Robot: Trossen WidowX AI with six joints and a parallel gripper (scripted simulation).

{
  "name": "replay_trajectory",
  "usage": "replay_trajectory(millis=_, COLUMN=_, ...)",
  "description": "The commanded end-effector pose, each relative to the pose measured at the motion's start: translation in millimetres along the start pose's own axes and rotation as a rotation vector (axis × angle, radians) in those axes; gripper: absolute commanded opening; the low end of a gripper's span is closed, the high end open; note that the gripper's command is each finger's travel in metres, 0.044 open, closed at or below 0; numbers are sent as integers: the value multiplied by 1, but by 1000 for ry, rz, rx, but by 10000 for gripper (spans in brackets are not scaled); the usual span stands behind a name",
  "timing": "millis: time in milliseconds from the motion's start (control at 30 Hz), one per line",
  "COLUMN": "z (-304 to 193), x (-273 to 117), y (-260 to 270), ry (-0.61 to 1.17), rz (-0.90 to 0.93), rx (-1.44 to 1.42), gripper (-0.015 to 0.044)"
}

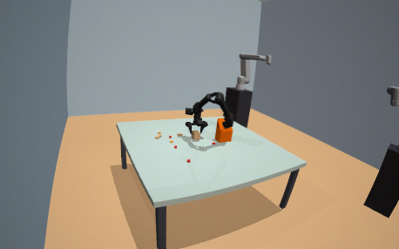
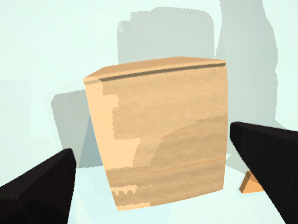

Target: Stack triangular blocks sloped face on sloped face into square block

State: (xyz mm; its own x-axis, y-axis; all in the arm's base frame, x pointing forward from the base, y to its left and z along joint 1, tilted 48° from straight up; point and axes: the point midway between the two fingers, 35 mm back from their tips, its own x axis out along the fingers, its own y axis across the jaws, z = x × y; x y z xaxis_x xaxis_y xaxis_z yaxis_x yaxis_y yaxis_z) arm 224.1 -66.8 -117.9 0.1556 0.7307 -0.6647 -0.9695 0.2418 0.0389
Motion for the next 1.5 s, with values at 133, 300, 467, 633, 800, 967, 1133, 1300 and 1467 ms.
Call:
replay_trajectory(millis=133, z=-2, x=-97, y=-3, ry=14, rz=-14, rx=-8, gripper=440)
replay_trajectory(millis=300, z=-1, x=-108, y=-1, ry=12, rz=-14, rx=-9, gripper=440)
replay_trajectory(millis=467, z=-2, x=-100, y=-1, ry=6, rz=-12, rx=2, gripper=440)
replay_trajectory(millis=633, z=-2, x=-100, y=-1, ry=6, rz=-12, rx=2, gripper=440)
replay_trajectory(millis=800, z=-2, x=-100, y=-1, ry=6, rz=-12, rx=2, gripper=440)
replay_trajectory(millis=967, z=-2, x=-100, y=-1, ry=6, rz=-12, rx=2, gripper=440)
replay_trajectory(millis=1133, z=-2, x=-100, y=-1, ry=6, rz=-12, rx=2, gripper=440)
replay_trajectory(millis=1300, z=-2, x=-100, y=-1, ry=6, rz=-12, rx=2, gripper=440)
replay_trajectory(millis=1467, z=-2, x=-100, y=-1, ry=6, rz=-12, rx=2, gripper=440)
